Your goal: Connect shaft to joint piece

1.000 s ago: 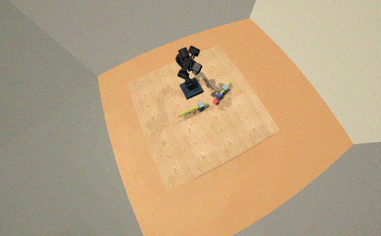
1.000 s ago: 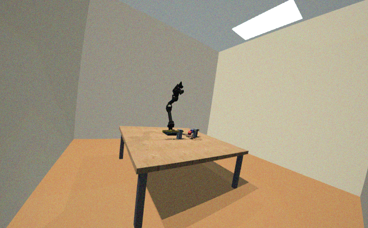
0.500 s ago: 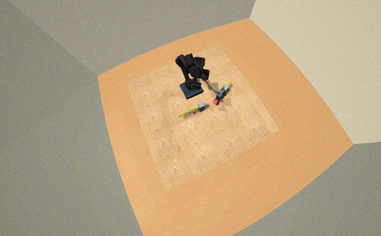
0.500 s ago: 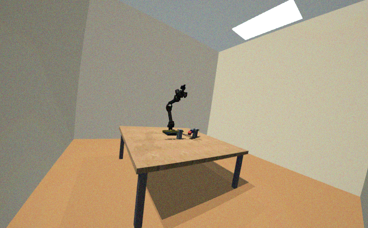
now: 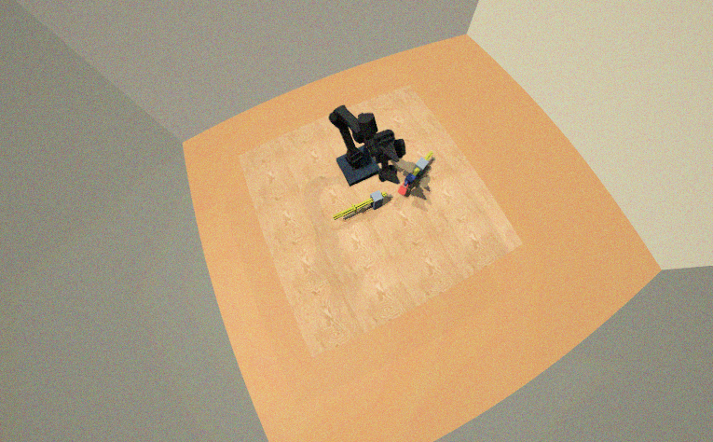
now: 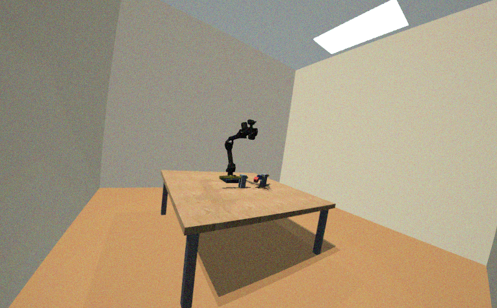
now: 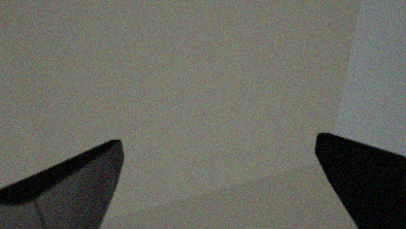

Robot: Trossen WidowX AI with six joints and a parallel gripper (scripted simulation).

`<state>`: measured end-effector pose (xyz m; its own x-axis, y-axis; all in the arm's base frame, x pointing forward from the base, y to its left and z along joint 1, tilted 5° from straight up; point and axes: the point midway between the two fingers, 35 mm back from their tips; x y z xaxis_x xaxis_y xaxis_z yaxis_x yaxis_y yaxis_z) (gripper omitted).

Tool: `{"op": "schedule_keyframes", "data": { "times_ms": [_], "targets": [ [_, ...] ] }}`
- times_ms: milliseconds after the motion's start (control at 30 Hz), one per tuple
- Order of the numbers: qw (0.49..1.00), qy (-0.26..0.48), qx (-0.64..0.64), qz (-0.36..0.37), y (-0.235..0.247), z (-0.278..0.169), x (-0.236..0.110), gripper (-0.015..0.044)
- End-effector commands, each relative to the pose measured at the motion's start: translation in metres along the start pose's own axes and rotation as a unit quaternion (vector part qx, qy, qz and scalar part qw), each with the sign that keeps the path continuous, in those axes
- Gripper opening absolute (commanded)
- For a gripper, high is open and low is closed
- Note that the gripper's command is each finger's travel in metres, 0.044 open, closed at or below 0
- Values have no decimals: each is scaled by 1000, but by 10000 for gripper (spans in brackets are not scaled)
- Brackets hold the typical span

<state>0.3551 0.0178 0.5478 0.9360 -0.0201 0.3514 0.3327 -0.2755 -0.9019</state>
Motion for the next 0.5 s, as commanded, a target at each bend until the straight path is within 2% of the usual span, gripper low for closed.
{"op": "schedule_keyframes", "data": {
  "times_ms": [0,467],
  "targets": [
    [998,-22,42,38,21,15,7,440],
    [955,-64,210,199,95,71,12,440]
  ]
}}
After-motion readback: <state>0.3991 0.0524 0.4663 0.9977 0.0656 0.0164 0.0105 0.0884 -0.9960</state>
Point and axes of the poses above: the point midway between the two fingers, 35 mm back from their tips, its own x axis out along the fingers, its own y axis across the jaws, z = x × y, and after that the axes turned 11 degrees about -x, right-handed
